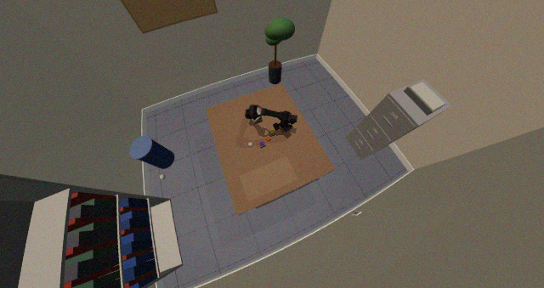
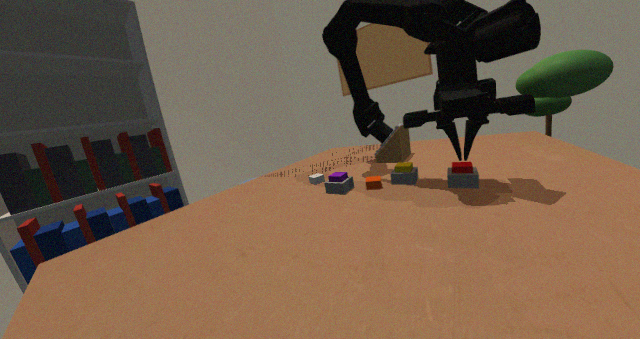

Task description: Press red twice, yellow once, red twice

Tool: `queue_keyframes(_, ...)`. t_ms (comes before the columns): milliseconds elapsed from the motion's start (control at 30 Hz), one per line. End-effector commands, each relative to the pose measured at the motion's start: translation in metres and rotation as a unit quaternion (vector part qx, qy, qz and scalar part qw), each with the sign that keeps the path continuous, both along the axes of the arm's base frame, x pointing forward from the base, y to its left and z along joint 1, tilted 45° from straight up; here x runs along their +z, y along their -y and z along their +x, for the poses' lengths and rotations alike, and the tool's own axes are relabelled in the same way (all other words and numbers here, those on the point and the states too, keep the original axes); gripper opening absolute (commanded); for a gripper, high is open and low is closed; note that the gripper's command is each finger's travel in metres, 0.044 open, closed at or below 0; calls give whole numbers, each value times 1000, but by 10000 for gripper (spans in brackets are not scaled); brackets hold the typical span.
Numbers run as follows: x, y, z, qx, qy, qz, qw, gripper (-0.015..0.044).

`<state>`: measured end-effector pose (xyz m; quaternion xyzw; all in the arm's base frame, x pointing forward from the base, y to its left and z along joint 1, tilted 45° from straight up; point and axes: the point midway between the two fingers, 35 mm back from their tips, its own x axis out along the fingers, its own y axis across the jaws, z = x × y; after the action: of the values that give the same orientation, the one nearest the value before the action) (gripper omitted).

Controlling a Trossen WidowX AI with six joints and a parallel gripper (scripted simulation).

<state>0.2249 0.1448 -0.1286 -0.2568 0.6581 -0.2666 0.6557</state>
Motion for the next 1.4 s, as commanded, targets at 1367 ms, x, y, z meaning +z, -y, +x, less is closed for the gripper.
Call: queue_keyframes(1367,10,-7,-1,0,-3,-3,1000,20)
